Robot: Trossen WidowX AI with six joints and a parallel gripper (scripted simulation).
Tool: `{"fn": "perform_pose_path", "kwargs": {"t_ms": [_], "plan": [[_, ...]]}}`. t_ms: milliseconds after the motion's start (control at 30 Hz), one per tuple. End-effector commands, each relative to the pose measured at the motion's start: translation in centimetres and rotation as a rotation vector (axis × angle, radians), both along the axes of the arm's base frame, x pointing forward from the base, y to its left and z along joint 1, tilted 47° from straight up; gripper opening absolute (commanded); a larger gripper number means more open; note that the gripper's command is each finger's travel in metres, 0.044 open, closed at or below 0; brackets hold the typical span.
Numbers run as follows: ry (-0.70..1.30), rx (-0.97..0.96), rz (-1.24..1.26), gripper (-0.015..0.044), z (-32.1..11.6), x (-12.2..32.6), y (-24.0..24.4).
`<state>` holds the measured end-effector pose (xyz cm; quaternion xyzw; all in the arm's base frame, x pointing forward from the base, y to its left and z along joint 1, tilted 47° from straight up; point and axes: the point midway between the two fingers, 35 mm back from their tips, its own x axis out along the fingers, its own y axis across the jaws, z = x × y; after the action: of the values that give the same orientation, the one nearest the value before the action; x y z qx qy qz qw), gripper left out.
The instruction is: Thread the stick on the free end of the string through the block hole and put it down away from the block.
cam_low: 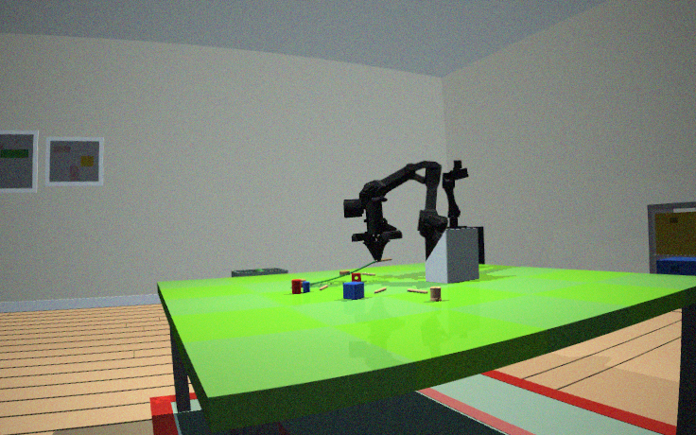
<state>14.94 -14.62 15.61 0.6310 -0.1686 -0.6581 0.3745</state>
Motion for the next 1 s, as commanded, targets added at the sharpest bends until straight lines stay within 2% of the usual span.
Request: {"fn": "perform_pose_path", "kwargs": {"t_ms": [0,967], "plan": [[0.104,-0.006,0.098,0.0,0.22,0.18,0.03],[0.893,-0.034,0.859,0.0,0.67,0.69,0.47]]}}
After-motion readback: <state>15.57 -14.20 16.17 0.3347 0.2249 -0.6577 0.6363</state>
